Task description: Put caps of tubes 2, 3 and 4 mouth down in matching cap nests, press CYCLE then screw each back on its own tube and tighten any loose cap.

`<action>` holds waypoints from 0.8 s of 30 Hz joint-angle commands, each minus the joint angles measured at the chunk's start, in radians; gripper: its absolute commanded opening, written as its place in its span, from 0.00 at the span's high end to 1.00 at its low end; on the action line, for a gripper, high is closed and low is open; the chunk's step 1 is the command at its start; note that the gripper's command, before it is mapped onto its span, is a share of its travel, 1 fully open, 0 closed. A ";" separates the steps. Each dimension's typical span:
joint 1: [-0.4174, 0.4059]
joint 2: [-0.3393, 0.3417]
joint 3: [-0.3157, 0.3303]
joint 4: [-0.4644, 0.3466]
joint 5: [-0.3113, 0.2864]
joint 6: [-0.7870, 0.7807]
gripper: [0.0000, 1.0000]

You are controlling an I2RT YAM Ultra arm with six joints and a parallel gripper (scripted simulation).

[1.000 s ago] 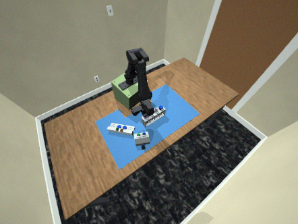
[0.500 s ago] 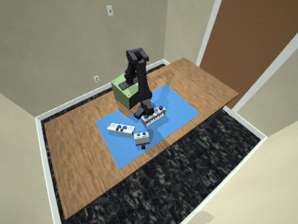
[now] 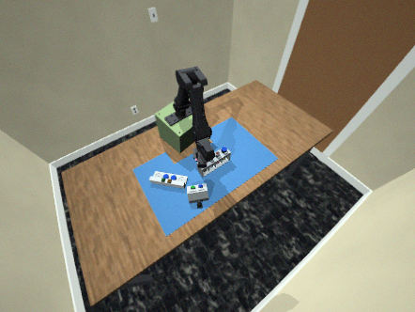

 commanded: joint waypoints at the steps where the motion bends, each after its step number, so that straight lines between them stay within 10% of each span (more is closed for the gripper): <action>1: 0.000 -0.006 0.002 0.003 -0.001 -0.211 1.00; 24: 0.000 -0.007 0.002 0.002 -0.001 -1.211 1.00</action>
